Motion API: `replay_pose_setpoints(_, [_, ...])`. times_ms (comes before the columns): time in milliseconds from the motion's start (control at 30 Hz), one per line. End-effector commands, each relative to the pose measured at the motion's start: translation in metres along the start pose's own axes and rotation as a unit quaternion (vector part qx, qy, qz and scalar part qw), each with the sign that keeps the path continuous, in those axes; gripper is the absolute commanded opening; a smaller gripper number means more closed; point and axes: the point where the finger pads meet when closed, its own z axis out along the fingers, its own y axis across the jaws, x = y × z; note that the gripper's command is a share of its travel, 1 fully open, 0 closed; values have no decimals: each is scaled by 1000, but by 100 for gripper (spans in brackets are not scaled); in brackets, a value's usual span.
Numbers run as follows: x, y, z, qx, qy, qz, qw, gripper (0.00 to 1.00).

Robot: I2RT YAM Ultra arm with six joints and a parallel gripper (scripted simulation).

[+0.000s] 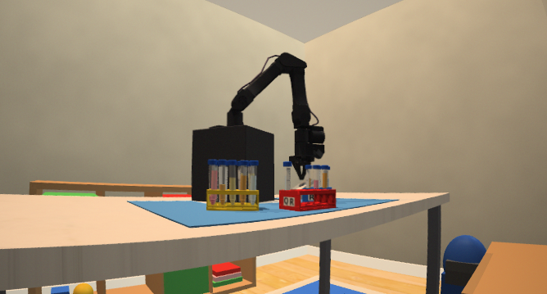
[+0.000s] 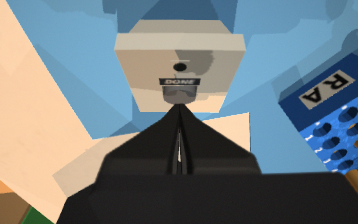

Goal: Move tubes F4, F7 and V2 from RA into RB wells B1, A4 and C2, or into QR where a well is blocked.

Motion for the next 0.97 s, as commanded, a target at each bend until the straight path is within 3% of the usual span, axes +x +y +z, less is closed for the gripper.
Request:
replay_pose_setpoints(0, [-5,-5,5,2,-7,4,1000,0])
replay_pose_setpoints(933, [-11,-1,24,3,-13,0,1000,0])
